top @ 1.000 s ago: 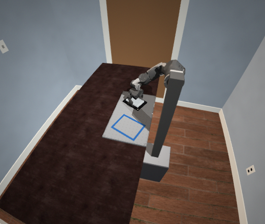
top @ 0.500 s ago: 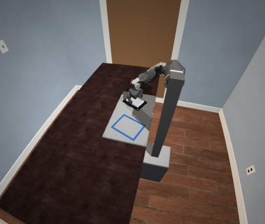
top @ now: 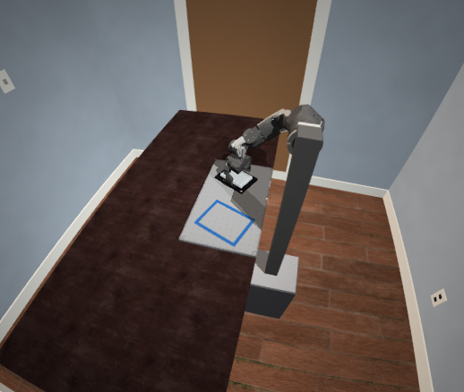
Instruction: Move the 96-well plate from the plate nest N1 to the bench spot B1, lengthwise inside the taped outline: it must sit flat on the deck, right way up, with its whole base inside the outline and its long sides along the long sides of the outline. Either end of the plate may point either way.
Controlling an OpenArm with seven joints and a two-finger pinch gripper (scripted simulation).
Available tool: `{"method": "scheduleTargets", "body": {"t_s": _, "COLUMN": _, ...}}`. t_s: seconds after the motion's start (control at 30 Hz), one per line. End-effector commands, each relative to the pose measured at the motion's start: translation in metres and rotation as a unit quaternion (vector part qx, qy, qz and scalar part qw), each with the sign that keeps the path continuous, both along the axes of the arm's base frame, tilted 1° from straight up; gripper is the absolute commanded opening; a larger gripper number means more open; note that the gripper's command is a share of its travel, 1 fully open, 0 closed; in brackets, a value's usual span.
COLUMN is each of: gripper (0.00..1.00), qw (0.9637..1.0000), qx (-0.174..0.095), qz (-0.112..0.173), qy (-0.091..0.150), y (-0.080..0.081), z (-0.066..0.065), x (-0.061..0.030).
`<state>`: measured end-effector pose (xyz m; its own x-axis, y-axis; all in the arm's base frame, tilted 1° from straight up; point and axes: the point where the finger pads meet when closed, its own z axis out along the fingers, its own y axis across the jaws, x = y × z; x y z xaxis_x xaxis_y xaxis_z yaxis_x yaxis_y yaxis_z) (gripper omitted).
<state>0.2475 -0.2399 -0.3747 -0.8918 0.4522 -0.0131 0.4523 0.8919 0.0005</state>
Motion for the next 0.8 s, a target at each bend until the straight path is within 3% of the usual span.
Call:
{"method": "scheduleTargets", "body": {"t_s": 0.0, "gripper": 0.77, "qw": 1.0000, "qx": 0.001, "qz": -0.001, "qy": -0.004, "y": -0.0002, "z": 0.0011, "x": 0.0013}}
{"method": "scheduleTargets", "body": {"t_s": 0.23, "gripper": 0.77, "qw": 1.0000, "qx": 0.001, "qz": -0.001, "qy": -0.006, "y": 0.0009, "z": 0.0043, "x": 0.0061}}
{"method": "scheduleTargets", "body": {"t_s": 0.63, "gripper": 0.77, "qw": 1.0000, "qx": 0.001, "qz": -0.001, "qy": -0.006, "y": 0.0009, "z": 0.0043, "x": 0.0061}}
{"method": "scheduleTargets", "body": {"t_s": 0.77, "gripper": 0.77, "qw": 1.0000, "qx": 0.001, "qz": -0.001, "qy": -0.004, "y": 0.0002, "z": 0.0018, "x": 0.0024}}
